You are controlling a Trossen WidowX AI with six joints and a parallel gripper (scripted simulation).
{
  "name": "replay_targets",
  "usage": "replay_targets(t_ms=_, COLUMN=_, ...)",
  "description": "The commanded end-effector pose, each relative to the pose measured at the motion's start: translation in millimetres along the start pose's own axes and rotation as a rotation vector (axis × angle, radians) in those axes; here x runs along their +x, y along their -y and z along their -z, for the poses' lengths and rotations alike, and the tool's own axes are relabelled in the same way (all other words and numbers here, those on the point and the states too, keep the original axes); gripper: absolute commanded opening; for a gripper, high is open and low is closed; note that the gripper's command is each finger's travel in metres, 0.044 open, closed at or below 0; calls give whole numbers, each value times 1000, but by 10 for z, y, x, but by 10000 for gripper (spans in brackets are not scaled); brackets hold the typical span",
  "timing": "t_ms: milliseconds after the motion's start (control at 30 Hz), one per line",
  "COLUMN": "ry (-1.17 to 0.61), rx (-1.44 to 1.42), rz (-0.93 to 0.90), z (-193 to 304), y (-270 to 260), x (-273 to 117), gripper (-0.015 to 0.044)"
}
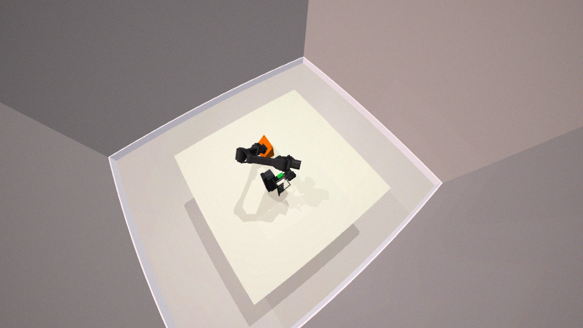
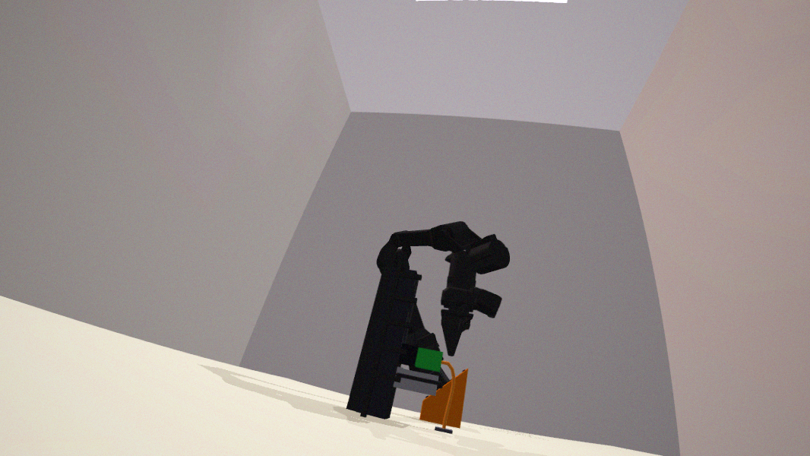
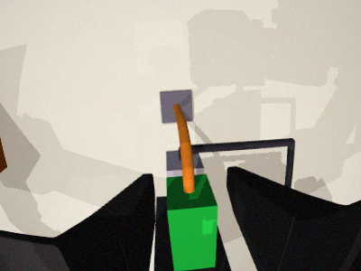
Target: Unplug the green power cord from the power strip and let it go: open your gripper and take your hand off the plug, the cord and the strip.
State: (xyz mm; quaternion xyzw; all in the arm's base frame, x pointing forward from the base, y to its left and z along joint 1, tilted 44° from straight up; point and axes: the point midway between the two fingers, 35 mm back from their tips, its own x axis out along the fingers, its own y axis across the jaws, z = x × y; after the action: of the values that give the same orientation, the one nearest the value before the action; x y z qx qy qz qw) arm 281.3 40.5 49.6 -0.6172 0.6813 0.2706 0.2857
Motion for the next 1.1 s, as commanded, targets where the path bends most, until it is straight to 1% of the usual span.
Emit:
replay_targets(t_ms=0, ry=-2, rx=-4, rz=2, z=75, y=0, x=-7, gripper=160)
replay_targets(t_ms=433, ry=-4, rx=-4, rz=2, z=279, y=5, x=-5, gripper=160)
replay_targets(t_ms=933, ry=-4, rx=-4, rz=2, z=283, y=6, x=115, gripper=160)
replay_targets(t_ms=1033, ry=-1, rx=3, rz=2, z=282, y=16, x=88, gripper=81)
replay_targets(t_ms=1067, ry=-1, rx=3, rz=2, z=282, y=16, x=88, gripper=75)
